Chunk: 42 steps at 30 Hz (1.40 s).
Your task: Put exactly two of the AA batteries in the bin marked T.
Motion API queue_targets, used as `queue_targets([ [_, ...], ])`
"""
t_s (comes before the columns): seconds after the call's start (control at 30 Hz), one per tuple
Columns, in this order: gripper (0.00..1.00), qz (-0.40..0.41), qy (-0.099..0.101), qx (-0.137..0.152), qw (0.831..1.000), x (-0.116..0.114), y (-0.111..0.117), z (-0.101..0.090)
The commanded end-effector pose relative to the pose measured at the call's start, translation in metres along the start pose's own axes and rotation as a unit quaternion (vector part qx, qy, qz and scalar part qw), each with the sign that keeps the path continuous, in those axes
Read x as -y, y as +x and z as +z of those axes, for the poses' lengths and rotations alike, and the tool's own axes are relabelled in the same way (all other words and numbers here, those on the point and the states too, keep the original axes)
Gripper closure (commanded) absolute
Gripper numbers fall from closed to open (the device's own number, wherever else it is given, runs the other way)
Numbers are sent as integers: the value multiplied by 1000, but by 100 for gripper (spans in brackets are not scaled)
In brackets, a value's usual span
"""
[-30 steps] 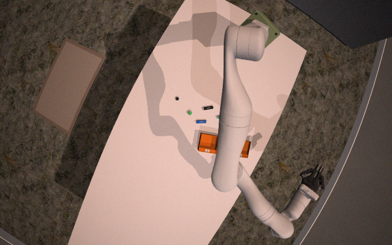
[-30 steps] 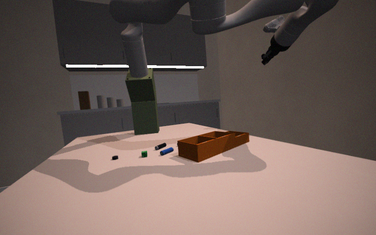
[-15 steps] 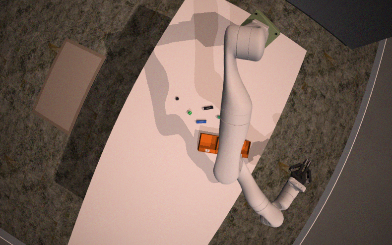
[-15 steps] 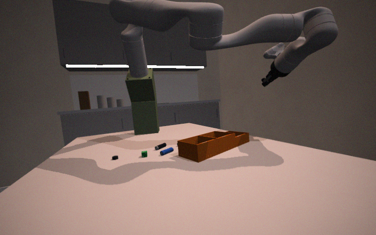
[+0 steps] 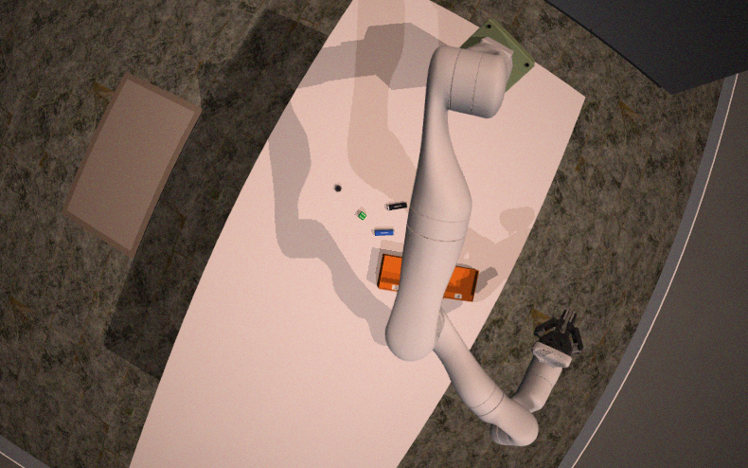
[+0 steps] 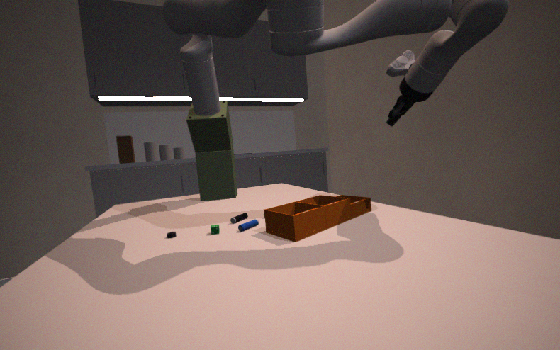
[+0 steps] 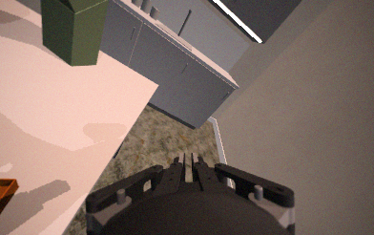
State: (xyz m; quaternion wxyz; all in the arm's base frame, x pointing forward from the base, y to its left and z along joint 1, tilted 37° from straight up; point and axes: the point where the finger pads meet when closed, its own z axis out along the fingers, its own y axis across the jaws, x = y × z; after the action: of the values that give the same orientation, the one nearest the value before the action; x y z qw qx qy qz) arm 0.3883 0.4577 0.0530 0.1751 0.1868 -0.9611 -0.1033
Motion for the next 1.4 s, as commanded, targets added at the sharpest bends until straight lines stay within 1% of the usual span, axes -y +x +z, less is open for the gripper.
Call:
queue_targets([
  [0.0, 91, -14, 18, 19, 1000, 14, 0, -16],
  [0.07, 91, -14, 18, 19, 1000, 26, 2, -22],
  [0.1, 91, -14, 18, 19, 1000, 26, 2, -22],
  [0.13, 91, -24, 37, 28, 999, 33, 3, -26],
  [0.2, 91, -24, 37, 28, 999, 48, 5, -33],
  [0.33, 91, -24, 37, 28, 999, 48, 5, -33],
  [0.37, 91, -29, 54, 36, 997, 55, 6, -37],
  [0.43, 91, -29, 54, 36, 997, 70, 9, -44],
  [0.5, 91, -29, 54, 36, 997, 71, 9, -45],
  [0.53, 91, -29, 70, 42, 996, 79, 11, -48],
  [0.6, 91, -29, 70, 42, 996, 94, 13, -55],
  [0.67, 91, -29, 70, 42, 996, 97, 14, -57],
  [0.7, 91, -26, 84, 48, 995, 104, 16, -60],
  [0.8, 91, -26, 84, 48, 995, 124, 20, -69],
  [0.9, 91, -26, 84, 48, 995, 124, 20, -69],
  [0.93, 91, -18, 97, 55, 994, 131, 22, -73],
  [1.03, 91, -18, 97, 55, 994, 152, 27, -83],
  [1.1, 91, -18, 97, 55, 994, 152, 27, -83],
  [1.13, 91, -6, 107, 61, 992, 159, 29, -86],
  [1.23, 91, -6, 107, 61, 992, 181, 36, -97],
  [1.3, 91, -6, 107, 61, 992, 181, 36, -97],
  [1.33, 91, 9, 114, 69, 991, 188, 38, -101],
  [1.37, 91, 9, 114, 69, 991, 195, 41, -104],
])
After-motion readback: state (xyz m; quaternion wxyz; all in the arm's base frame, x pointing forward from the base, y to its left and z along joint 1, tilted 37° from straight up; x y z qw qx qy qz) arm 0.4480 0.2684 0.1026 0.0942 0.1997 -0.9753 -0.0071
